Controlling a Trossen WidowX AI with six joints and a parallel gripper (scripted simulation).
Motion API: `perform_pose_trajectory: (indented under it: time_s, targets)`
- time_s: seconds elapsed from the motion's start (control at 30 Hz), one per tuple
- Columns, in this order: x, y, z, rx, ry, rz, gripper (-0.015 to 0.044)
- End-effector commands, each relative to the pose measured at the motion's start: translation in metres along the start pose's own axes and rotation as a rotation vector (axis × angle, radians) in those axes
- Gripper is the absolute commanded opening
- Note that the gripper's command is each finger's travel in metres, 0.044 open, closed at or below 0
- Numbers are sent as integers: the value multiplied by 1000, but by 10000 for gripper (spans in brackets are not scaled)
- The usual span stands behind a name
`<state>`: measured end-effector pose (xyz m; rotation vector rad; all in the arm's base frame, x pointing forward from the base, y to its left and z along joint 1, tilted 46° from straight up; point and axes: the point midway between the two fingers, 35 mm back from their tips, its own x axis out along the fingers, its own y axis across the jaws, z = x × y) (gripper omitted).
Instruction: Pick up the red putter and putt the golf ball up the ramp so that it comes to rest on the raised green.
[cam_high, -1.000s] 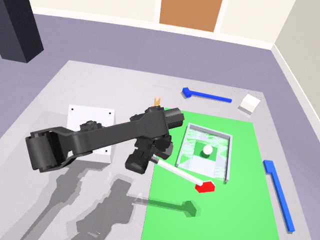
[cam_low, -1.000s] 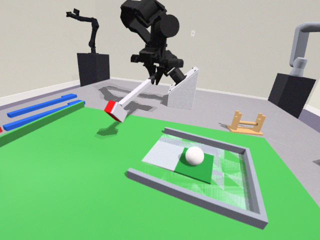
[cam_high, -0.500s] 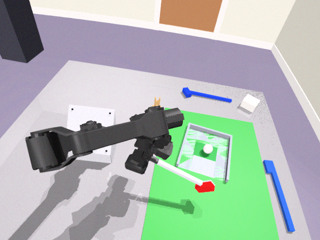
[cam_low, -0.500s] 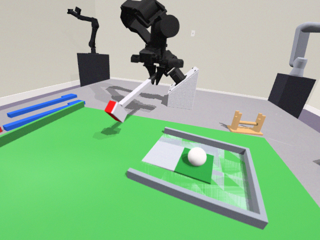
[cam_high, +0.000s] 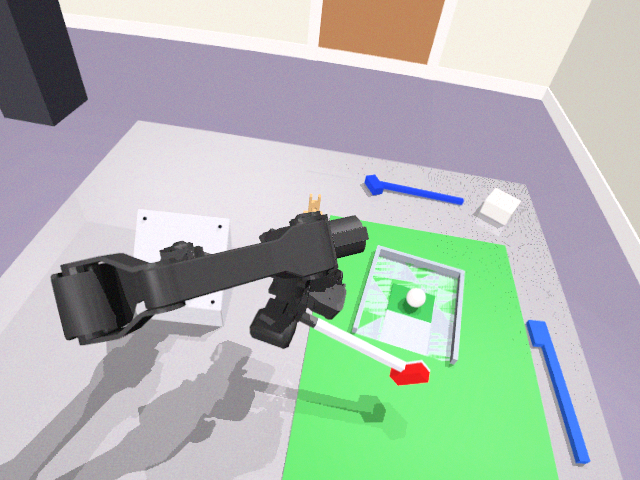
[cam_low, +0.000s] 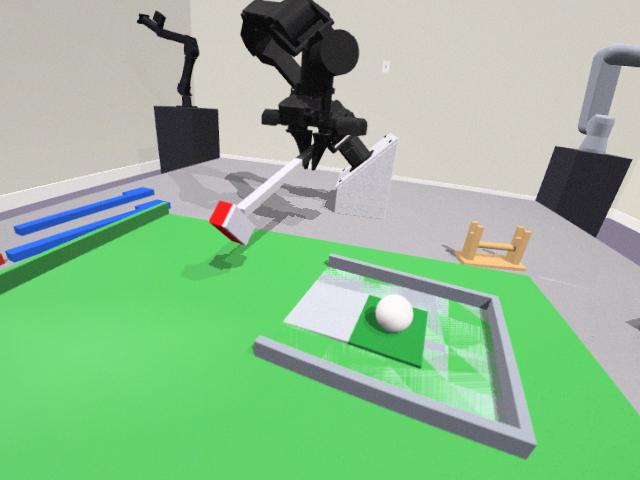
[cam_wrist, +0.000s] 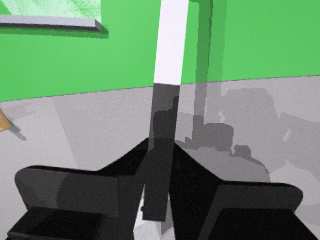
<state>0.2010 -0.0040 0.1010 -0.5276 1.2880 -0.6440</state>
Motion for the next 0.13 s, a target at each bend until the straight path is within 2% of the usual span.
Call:
perform_pose_trajectory:
  time_s: [0.0, 0.1]
  targets:
    - [0, 0, 0, -5, -2, 1, 0]
    - [0, 0, 0, -5, -2, 1, 0]
